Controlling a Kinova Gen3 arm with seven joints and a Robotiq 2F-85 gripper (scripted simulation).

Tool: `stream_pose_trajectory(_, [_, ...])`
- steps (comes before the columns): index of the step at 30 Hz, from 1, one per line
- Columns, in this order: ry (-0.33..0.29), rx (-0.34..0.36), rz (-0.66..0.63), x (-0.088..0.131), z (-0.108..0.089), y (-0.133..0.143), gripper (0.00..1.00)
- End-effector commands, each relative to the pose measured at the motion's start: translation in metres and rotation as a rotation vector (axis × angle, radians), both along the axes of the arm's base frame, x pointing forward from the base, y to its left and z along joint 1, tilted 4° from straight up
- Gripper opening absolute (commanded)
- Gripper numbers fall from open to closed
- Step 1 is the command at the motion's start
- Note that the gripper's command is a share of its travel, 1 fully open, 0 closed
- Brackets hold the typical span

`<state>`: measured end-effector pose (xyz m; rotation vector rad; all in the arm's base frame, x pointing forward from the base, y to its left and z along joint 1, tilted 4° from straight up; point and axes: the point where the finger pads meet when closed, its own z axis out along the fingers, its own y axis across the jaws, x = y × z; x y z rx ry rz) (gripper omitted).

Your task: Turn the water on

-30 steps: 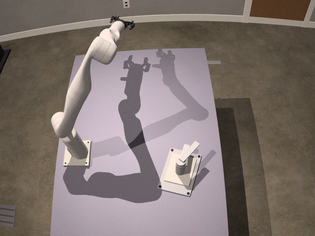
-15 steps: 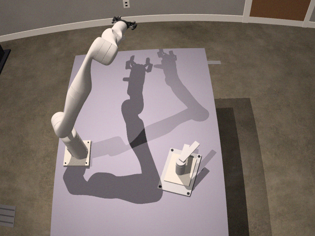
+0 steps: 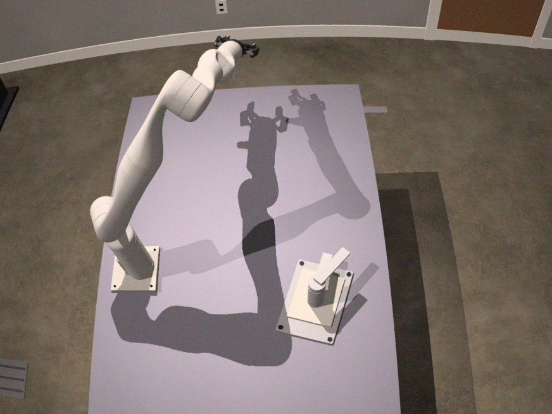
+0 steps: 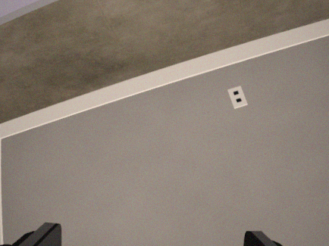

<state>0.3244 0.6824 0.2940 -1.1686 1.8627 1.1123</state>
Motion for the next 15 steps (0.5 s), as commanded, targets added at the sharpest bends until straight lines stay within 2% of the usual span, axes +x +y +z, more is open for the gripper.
stream_pose_trajectory(1, [-0.013,-0.028,-0.021,0.040,-0.005,-0.015,1.00])
stream_pose_trajectory(3, [-0.013,-0.028,-0.021,0.040,-0.005,-0.015,1.00])
stream_pose_trajectory(6, [-0.027,-0.074,-0.020,0.069,-0.015,-0.034,1.00])
stream_pose_trajectory(15, [-0.048,-0.167,-0.022,0.123,-0.036,-0.076,1.00])
